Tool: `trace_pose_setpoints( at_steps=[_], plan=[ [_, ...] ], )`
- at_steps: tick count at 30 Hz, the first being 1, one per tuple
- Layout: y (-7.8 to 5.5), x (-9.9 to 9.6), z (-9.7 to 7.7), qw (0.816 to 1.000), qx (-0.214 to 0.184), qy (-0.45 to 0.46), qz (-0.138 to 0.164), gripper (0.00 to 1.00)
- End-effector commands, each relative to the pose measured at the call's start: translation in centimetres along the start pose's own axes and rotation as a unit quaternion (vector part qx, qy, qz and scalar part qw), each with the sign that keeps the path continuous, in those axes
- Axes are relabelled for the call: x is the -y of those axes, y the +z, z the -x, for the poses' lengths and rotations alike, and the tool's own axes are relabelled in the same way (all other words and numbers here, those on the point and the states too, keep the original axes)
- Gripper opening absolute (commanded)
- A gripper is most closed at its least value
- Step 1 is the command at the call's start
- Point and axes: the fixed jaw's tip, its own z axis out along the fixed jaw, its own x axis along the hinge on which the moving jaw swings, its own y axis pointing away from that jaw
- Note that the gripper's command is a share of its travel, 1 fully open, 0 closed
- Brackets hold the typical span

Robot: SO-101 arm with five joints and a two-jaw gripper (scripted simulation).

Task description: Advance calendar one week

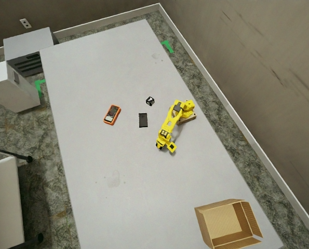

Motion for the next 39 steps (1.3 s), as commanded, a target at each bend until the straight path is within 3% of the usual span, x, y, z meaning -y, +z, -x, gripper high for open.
trace_pose_setpoints(
  at_steps=[1,39],
  plan=[
    [0.4,-0.2,-0.3,1.0,-0.001,0.001,0.007,0.0],
    [1.6,-0.2,-0.3,1.0,-0.001,0.001,0.007,0.0]
  ],
)
